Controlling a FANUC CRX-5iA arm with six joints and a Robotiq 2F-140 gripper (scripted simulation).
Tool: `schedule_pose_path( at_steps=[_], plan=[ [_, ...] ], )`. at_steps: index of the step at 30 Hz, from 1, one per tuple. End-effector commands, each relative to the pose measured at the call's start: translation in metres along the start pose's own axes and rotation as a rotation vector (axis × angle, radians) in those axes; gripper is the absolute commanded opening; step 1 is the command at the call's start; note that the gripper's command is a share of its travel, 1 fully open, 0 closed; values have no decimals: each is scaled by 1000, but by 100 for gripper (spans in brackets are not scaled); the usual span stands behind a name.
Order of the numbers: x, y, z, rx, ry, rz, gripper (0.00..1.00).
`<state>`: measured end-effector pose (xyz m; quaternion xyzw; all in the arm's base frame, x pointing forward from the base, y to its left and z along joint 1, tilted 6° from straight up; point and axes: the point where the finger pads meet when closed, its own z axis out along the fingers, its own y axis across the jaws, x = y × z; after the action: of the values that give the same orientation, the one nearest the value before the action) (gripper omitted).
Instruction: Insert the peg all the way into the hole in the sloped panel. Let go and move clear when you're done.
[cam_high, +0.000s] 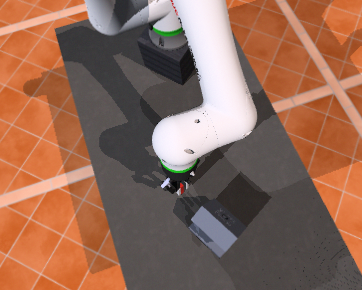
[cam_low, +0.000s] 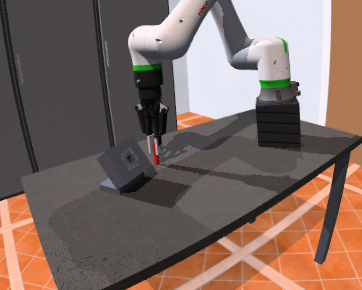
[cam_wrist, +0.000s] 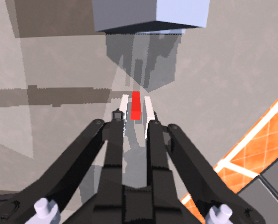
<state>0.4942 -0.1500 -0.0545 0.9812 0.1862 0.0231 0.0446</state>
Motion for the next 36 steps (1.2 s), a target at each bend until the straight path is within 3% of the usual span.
schedule_pose_path(
  at_steps=[1, 9, 14, 16, 26, 36],
  plan=[
    [0, 0, 0, 0, 0, 0, 13],
    [0, 0, -2, 0, 0, 0, 0],
    [0, 0, -33, 0, 0, 0, 0],
    [0, 0, -33, 0, 0, 0, 0],
    [0, 0, -78, 0, 0, 0, 0],
    [0, -8, -67, -32, -61, -104, 0]
  ],
)
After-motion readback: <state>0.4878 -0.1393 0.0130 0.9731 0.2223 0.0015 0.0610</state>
